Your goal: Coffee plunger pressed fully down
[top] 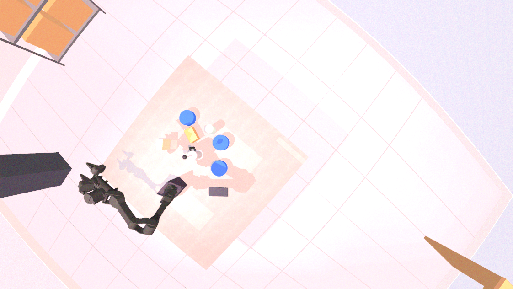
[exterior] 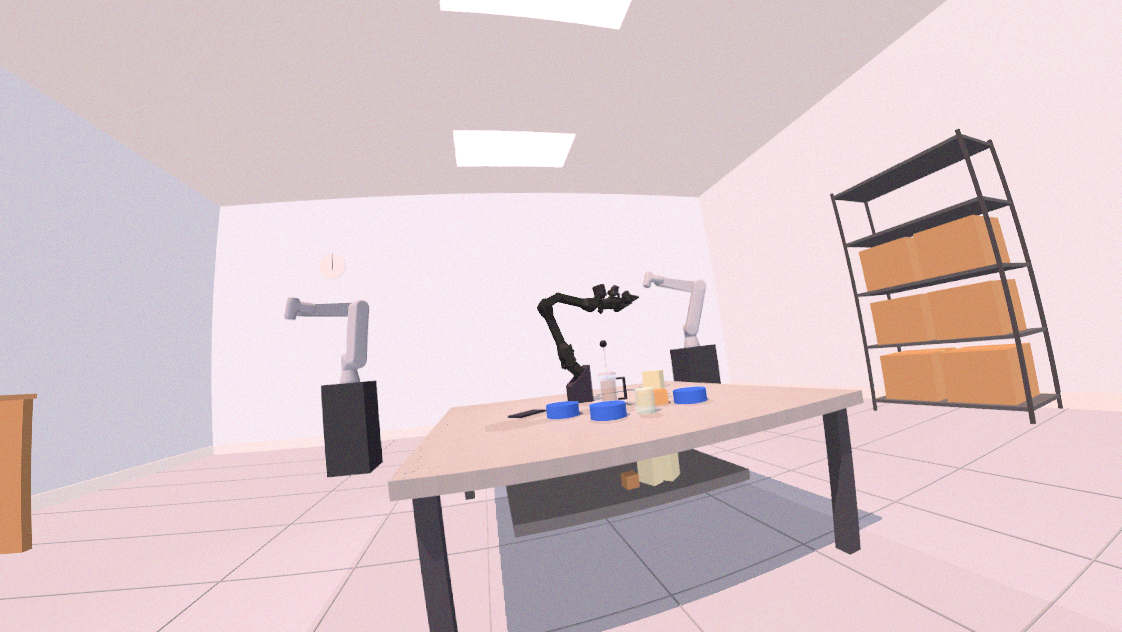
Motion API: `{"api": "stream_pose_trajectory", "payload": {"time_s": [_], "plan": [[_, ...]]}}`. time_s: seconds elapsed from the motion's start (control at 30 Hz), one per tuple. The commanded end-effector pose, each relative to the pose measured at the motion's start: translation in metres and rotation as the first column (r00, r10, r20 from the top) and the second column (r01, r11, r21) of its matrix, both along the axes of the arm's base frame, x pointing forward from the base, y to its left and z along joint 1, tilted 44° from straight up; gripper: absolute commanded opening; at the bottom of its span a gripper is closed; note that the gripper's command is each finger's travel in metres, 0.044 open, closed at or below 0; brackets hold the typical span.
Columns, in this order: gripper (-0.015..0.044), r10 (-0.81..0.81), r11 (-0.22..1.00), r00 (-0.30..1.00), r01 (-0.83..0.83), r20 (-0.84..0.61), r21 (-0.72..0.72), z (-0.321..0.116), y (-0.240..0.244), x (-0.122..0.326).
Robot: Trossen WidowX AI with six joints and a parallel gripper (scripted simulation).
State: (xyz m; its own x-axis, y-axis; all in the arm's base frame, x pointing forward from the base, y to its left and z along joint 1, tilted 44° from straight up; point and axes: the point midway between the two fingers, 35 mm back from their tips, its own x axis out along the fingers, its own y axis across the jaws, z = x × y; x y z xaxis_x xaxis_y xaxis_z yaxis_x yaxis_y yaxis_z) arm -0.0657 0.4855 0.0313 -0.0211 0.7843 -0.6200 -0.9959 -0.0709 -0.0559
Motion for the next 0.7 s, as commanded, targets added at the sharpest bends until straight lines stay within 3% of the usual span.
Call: {"api": "stream_pose_trajectory", "payload": {"time_s": [0.0, 0.17, 0.37, 0.67], "plan": [[0.0440, -0.179, 0.982, 0.982, 0.181, 0.055, -0.043, 0.007, -0.015, 0.057], [0.0440, -0.423, 0.894, 0.892, 0.440, 0.157, -0.091, 0.019, -0.053, 0.135], [0.0440, -0.654, 0.702, 0.695, 0.705, 0.299, -0.103, 0.038, -0.119, 0.214], [0.0440, -0.805, 0.324, 0.293, 0.945, 0.516, -0.031, 0.077, -0.244, 0.291]]}}
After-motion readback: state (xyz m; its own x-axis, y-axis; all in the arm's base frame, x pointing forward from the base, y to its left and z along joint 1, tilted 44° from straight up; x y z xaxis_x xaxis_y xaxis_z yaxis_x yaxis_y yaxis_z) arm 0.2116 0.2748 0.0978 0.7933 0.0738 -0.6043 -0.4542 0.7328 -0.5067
